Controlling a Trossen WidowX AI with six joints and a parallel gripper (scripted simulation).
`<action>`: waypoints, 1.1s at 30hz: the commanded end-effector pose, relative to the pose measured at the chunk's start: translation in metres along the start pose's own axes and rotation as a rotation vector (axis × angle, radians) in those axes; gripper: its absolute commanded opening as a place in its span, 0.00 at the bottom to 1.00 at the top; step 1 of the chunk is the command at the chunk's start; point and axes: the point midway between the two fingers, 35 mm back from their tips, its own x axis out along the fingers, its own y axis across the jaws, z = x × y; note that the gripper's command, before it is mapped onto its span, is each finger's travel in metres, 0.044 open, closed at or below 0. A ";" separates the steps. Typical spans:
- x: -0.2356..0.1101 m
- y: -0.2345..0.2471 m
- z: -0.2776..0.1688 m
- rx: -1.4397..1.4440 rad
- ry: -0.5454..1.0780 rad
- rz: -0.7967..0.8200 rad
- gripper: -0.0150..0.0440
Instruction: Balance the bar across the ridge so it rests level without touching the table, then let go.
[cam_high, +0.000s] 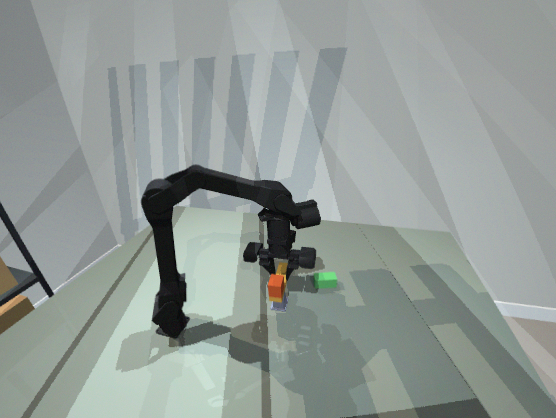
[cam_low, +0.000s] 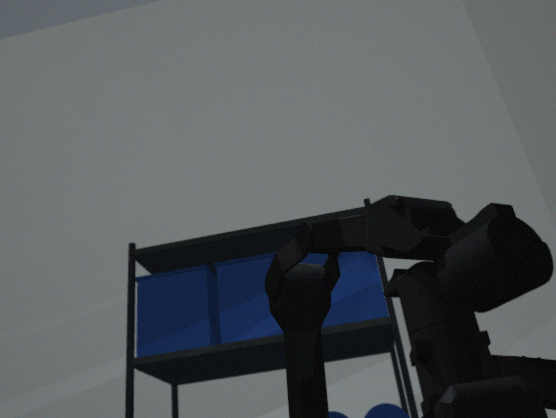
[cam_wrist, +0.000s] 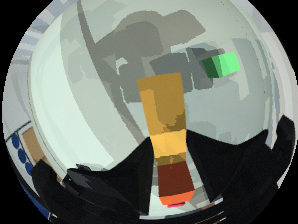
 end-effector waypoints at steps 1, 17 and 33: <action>0.003 0.001 0.000 0.000 -0.001 0.005 0.25; 0.004 0.001 0.000 0.000 -0.001 0.005 0.25; 0.005 0.001 0.001 0.000 -0.001 0.005 0.25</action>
